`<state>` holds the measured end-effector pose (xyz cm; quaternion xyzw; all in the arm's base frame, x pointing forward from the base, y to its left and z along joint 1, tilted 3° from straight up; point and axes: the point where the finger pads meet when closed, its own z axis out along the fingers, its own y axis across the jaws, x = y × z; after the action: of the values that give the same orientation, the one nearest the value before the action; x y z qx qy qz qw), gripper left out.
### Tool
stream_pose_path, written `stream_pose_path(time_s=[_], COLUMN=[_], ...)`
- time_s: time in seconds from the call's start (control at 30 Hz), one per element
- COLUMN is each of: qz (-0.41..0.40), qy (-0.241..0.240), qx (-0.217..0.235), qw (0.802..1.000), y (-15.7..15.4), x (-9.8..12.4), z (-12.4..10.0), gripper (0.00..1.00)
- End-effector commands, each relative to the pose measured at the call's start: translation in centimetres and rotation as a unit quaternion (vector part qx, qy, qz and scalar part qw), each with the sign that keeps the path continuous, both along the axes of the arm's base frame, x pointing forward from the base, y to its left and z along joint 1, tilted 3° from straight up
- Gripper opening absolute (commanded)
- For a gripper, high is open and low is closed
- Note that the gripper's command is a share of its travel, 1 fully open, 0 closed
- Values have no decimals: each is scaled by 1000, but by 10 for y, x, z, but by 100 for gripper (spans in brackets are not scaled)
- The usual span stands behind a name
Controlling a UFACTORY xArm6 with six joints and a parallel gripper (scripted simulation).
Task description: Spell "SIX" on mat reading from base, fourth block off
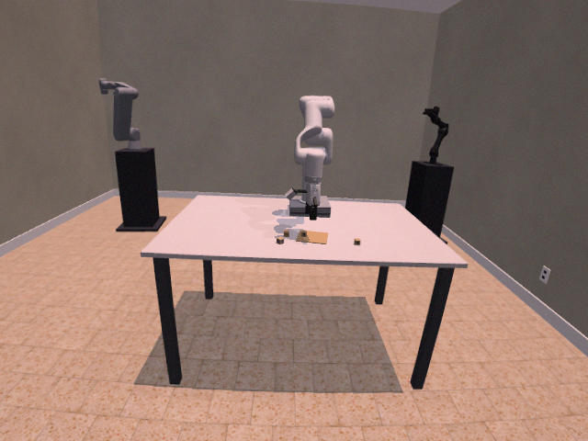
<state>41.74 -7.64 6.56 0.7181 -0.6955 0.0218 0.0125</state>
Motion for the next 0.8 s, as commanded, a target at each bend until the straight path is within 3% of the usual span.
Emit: stream_pose_path(time_s=[0.0,0.13,0.37,0.63,0.7,0.77], qz=[70,98,218,329,329,377], qy=[2,4,9,14,14,17], qx=[1,1,-1,-3,-3,-3], qw=[998,995,976,944,944,926], y=[17,24,58,93,93,109], x=[14,19,38,54,54,59], z=[0,-1,-3,-6,-6,-8], gripper=[100,100,100,100,100,100])
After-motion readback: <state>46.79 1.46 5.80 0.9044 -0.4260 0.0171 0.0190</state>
